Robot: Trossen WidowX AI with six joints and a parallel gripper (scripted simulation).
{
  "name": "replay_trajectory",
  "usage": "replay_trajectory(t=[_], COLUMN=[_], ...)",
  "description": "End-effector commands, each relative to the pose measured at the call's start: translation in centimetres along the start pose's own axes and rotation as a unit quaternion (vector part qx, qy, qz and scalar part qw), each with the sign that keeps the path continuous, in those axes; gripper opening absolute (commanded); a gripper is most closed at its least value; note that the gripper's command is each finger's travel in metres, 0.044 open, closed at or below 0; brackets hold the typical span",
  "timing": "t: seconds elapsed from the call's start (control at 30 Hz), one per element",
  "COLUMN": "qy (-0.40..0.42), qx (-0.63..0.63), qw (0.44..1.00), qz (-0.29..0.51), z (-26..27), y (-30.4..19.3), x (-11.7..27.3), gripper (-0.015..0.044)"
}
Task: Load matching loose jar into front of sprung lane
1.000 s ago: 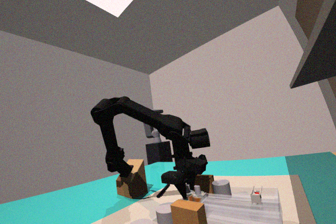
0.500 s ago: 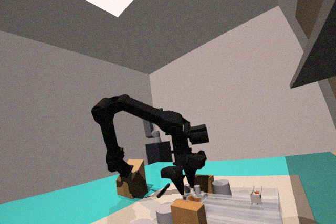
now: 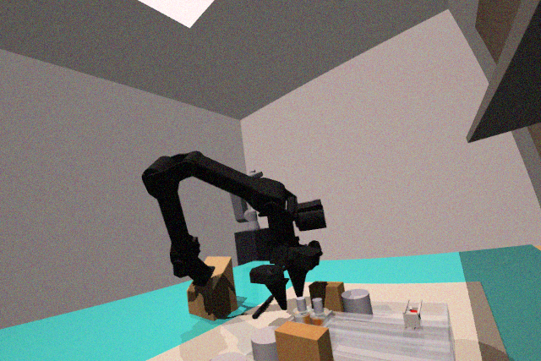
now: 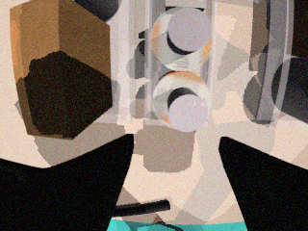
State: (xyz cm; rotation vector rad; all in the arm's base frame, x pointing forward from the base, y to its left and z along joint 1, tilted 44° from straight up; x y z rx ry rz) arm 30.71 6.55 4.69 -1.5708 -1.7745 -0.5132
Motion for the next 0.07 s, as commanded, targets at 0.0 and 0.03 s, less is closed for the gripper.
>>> replay_trajectory(t=[0.0, 0.03], qy=[0.003, 0.003], qx=[-0.004, -0.004], qw=[1.000, 1.000], qz=[-0.002, -0.002], z=[0.21, 0.31], y=[-1.24, -1.57], x=[0.15, 0.15], gripper=[0.0289, 0.0289])
Point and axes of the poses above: the point midway between the two fingers, 35 mm back from their tips, its own x axis back along the fingers, its own z axis across the jaws, y = z × x, the point moved 9 cm from there along x, back along the fingers, and after that the axes turned 15 degrees about x, right-handed, at the moved point
